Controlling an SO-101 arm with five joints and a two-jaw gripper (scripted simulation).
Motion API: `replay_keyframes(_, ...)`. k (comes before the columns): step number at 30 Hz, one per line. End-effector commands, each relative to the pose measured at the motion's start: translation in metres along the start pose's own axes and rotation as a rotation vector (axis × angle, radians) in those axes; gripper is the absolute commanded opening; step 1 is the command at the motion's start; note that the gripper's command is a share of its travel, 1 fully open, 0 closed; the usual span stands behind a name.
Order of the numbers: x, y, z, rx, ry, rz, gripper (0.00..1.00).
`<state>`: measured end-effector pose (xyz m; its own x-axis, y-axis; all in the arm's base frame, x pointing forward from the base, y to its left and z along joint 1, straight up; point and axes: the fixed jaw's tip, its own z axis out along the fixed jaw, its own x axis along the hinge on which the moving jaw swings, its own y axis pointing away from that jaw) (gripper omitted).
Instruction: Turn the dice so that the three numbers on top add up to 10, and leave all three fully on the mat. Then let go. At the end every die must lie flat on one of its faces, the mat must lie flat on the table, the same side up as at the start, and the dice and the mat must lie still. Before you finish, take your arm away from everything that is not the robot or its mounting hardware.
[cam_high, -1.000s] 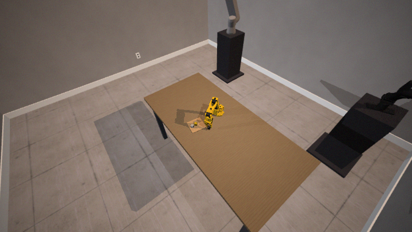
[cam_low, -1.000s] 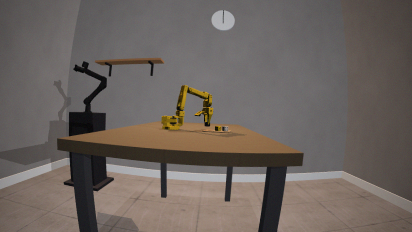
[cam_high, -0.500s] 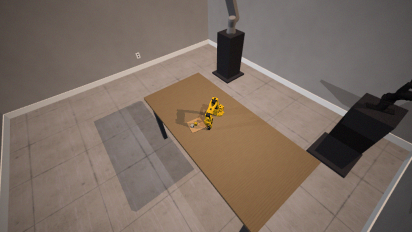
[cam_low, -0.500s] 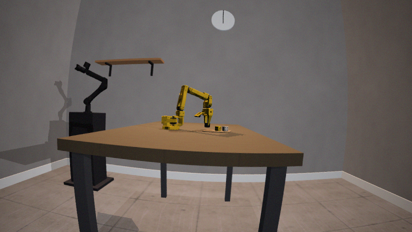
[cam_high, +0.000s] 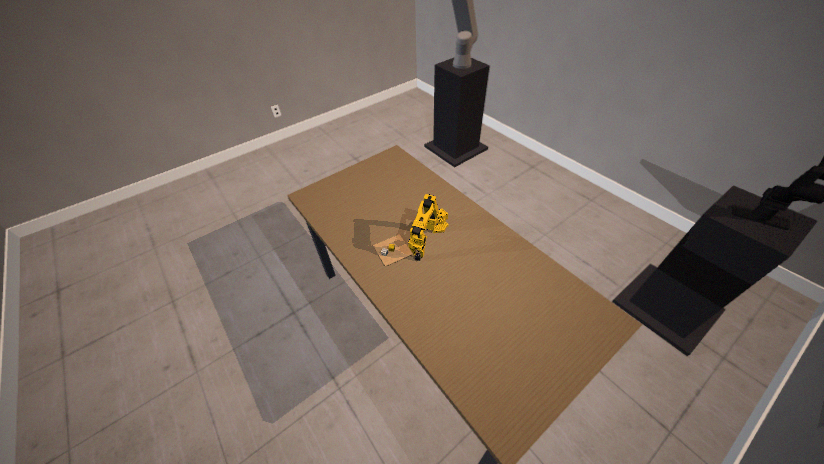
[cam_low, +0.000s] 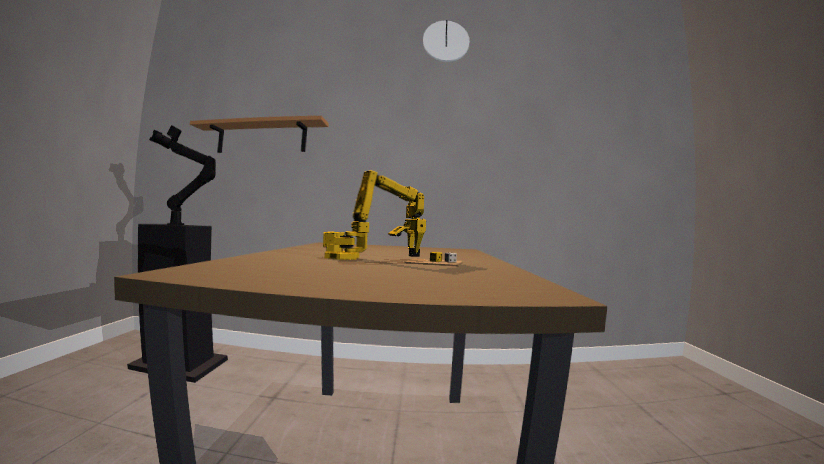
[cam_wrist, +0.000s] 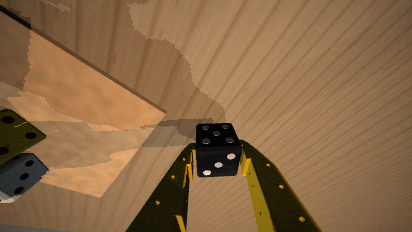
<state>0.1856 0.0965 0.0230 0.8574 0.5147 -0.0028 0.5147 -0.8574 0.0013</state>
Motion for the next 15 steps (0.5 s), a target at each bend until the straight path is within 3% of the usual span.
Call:
replay_keyframes(1,0.0035,0.0019,-0.003,0.0,0.03,0.0,0.0)
replay_keyframes(15,0.0036,0.0019,0.0009,0.0,0.03,0.0,0.0)
